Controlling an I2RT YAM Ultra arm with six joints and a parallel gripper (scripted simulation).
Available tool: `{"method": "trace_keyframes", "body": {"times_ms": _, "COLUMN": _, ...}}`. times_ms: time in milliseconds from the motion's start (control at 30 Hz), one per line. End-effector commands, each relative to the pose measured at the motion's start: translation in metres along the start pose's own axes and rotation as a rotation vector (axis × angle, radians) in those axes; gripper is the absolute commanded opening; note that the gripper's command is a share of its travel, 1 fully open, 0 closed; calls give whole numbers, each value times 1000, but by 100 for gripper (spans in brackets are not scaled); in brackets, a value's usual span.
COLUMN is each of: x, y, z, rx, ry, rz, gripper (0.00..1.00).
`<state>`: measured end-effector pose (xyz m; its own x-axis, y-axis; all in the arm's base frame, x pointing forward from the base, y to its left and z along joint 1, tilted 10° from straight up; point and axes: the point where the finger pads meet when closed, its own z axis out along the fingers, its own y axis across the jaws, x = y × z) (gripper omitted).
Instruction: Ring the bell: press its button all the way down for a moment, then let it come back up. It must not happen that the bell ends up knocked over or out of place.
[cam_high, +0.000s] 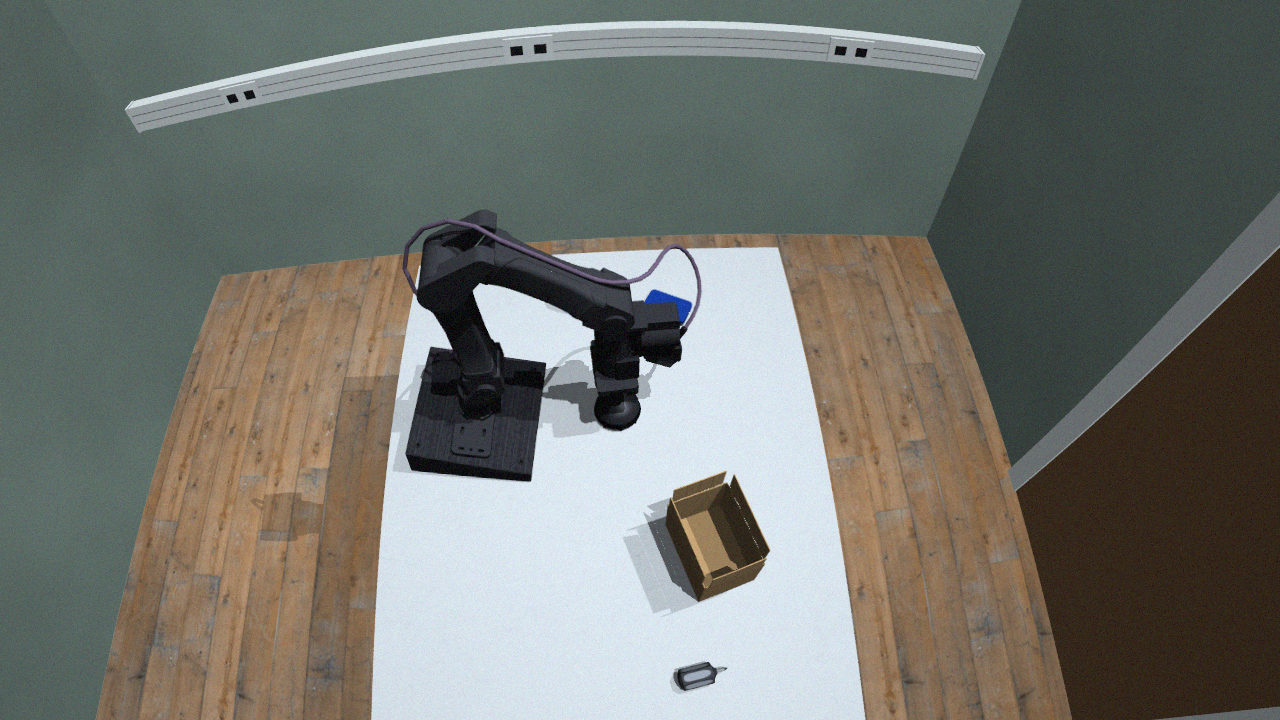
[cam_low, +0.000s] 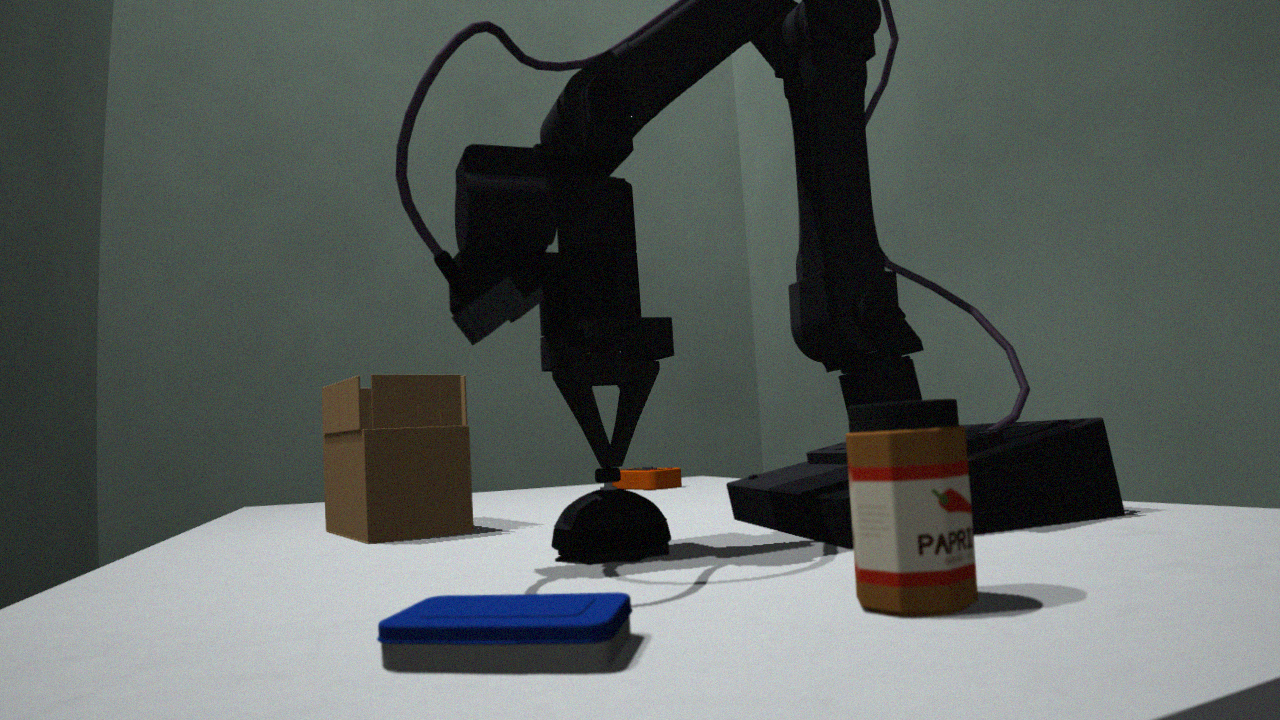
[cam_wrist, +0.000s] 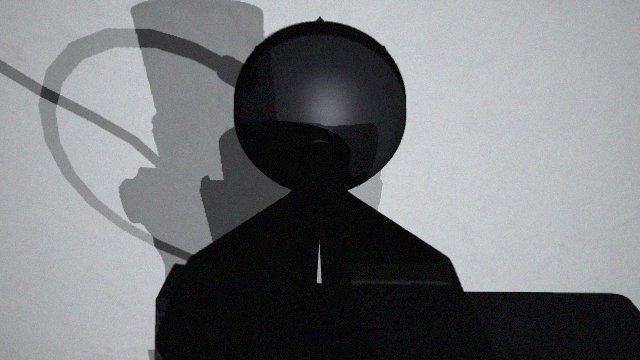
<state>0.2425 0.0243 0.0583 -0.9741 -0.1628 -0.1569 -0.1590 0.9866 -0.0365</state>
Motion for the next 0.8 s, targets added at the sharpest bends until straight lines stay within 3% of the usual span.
{"method": "trace_keyframes", "body": {"times_ms": 0, "x": -6, "y": -1, "z": 5, "rx": -1, "ry": -12, "rz": -2, "gripper": 0}}
{"method": "trace_keyframes", "body": {"times_ms": 267, "x": -9, "y": -1, "z": 3, "rx": -1, "ry": -20, "rz": -2, "gripper": 0}}
{"method": "trace_keyframes", "body": {"times_ms": 367, "x": -17, "y": -2, "z": -4, "rx": 0, "ry": -43, "rz": -1, "gripper": 0}}
{"method": "trace_keyframes", "body": {"times_ms": 767, "x": -13, "y": 0, "z": -30, "rx": 0, "ry": -53, "rz": -3, "gripper": 0}}
